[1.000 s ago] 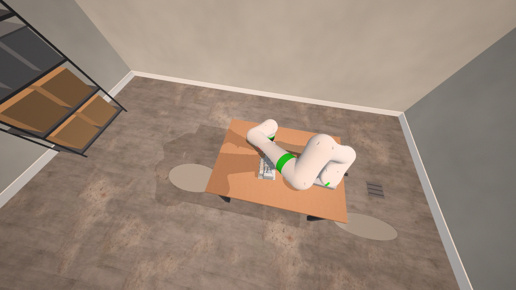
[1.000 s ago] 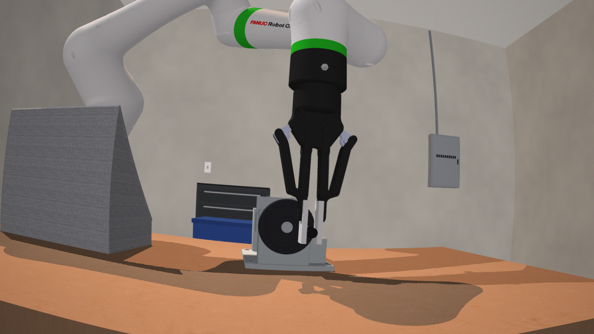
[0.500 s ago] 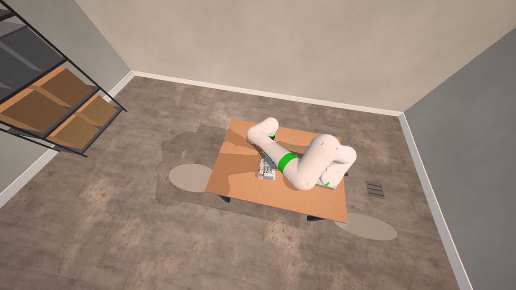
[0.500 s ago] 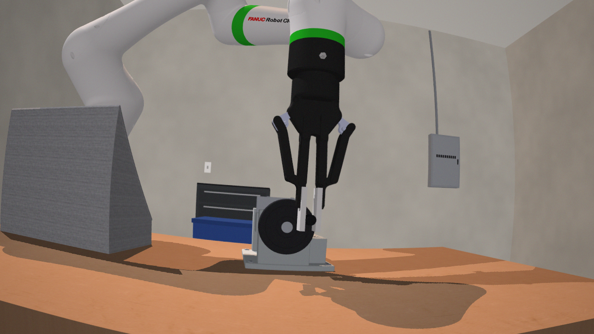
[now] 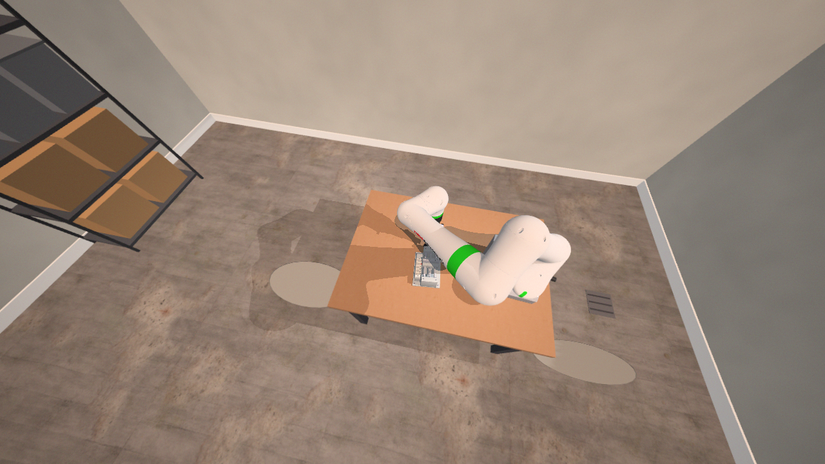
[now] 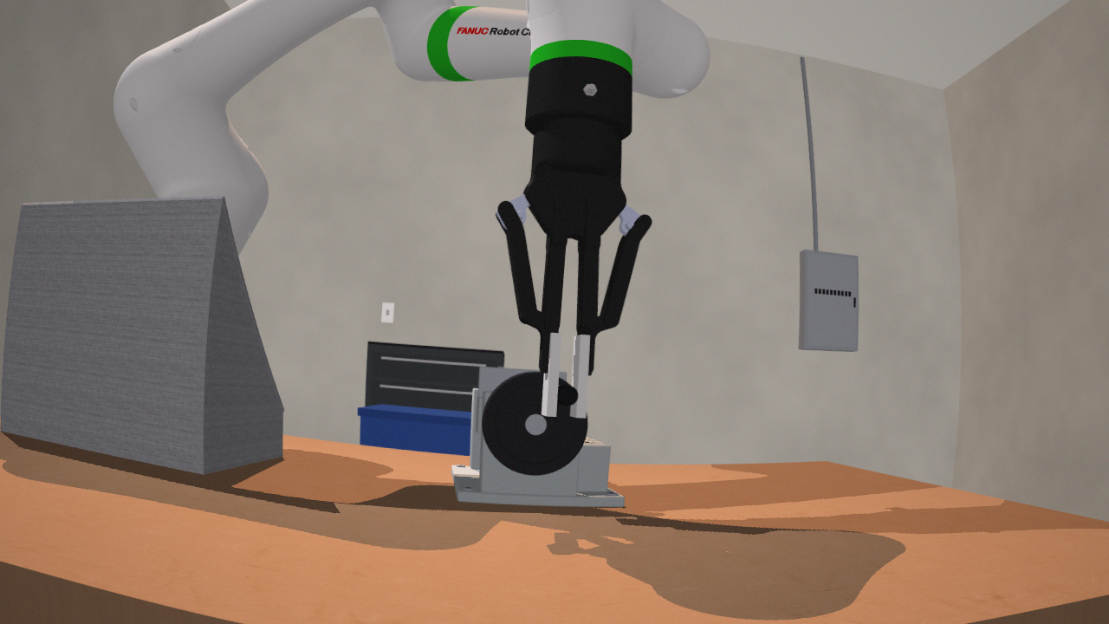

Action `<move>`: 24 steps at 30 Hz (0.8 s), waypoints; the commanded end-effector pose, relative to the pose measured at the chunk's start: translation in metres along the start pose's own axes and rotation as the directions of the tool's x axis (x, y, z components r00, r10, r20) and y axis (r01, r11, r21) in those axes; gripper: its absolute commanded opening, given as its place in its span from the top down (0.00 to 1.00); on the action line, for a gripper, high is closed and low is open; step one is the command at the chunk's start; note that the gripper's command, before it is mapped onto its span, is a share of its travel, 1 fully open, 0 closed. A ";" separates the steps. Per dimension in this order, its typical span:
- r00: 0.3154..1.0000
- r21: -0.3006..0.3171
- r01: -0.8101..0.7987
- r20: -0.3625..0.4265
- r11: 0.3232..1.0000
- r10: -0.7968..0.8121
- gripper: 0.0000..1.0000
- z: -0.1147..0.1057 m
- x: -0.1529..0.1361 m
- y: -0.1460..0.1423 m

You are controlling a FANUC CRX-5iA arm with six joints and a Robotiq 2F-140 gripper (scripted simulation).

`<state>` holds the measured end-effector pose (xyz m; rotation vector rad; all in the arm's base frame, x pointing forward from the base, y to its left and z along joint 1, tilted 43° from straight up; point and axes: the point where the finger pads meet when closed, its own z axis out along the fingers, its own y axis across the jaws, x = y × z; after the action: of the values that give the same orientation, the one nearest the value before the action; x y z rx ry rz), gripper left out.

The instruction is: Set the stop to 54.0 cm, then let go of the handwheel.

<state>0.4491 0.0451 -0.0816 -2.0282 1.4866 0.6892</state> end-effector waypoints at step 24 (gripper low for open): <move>1.000 0.000 0.000 0.000 1.000 0.000 0.96 -0.005 0.000 0.019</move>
<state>0.4332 0.0372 -0.0798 -2.0284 1.4866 0.6893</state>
